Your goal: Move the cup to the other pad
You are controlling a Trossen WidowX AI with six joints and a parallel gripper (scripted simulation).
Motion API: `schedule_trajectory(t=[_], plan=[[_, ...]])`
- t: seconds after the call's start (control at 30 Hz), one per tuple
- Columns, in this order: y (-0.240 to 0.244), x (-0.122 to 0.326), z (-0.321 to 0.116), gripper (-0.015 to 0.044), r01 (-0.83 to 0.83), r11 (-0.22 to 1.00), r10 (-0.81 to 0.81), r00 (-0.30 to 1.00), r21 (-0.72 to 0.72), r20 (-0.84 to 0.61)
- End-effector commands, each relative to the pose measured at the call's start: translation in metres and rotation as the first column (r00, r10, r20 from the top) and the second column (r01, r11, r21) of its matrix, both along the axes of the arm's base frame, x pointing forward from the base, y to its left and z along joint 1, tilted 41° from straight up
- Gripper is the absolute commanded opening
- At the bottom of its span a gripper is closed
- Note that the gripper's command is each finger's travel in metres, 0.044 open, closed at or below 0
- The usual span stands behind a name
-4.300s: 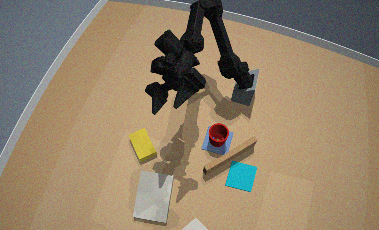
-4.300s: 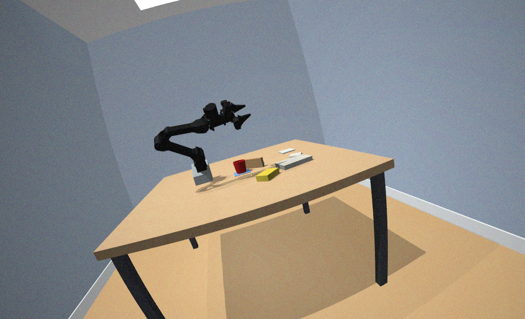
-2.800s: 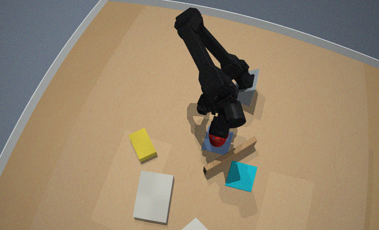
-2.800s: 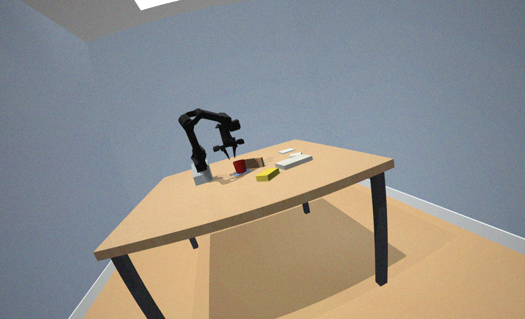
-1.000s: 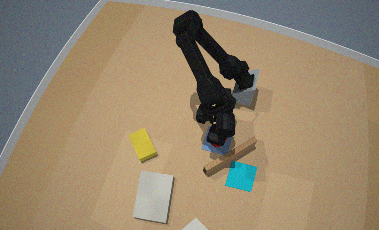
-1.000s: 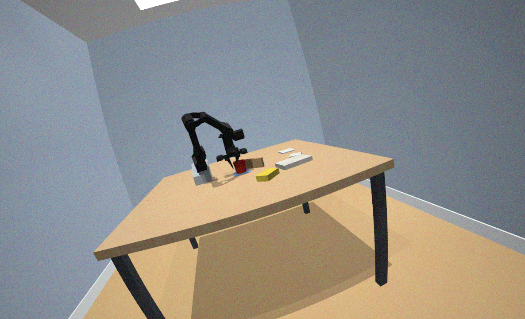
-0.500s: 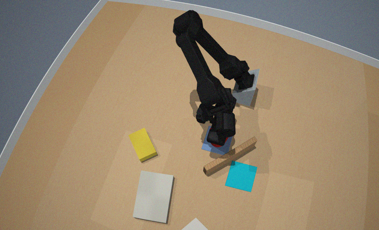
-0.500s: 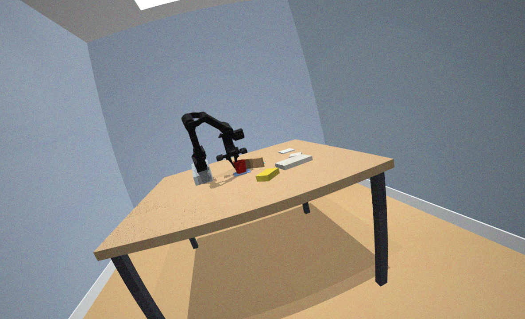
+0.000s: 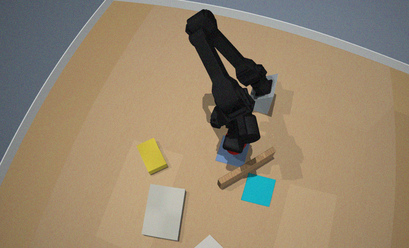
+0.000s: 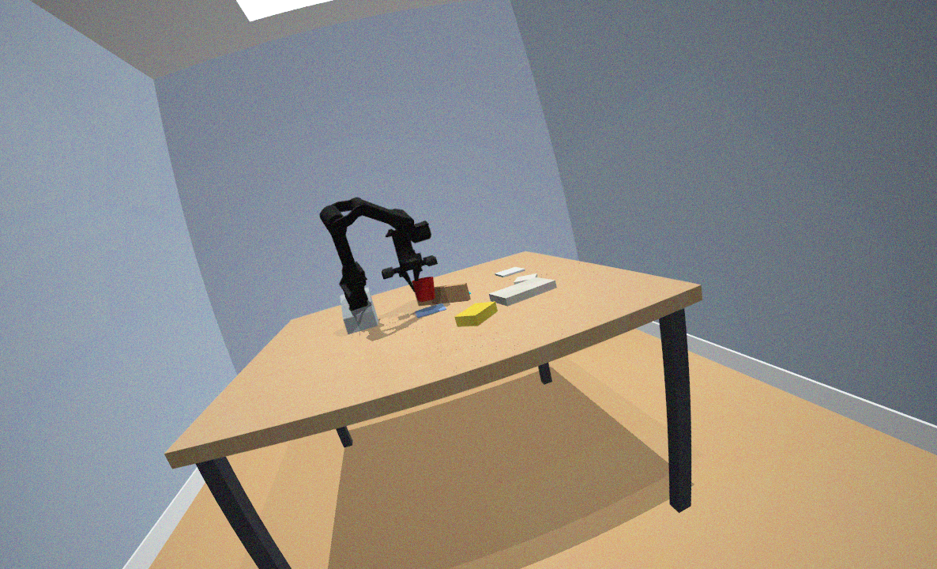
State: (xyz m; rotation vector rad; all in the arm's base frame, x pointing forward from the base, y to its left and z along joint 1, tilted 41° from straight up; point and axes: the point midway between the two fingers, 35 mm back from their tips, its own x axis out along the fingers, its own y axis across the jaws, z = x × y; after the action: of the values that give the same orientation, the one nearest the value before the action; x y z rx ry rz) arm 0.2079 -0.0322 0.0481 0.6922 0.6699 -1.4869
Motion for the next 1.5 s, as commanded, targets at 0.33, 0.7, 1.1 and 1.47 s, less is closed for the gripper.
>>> schedule_trajectory(t=[0.33,0.7,1.1,1.47], plan=[[0.03,0.0,0.033,0.0,0.004,1.0,-0.004,1.0,-0.001,0.004],[0.029,-0.002,0.033,0.0,-0.001,1.0,0.001,1.0,-0.006,-0.002],[0.029,-0.002,0.033,0.0,-0.001,1.0,0.001,1.0,-0.006,-0.002],[0.036,0.007,0.027,0.0,0.001,1.0,-0.001,1.0,-0.004,0.001]])
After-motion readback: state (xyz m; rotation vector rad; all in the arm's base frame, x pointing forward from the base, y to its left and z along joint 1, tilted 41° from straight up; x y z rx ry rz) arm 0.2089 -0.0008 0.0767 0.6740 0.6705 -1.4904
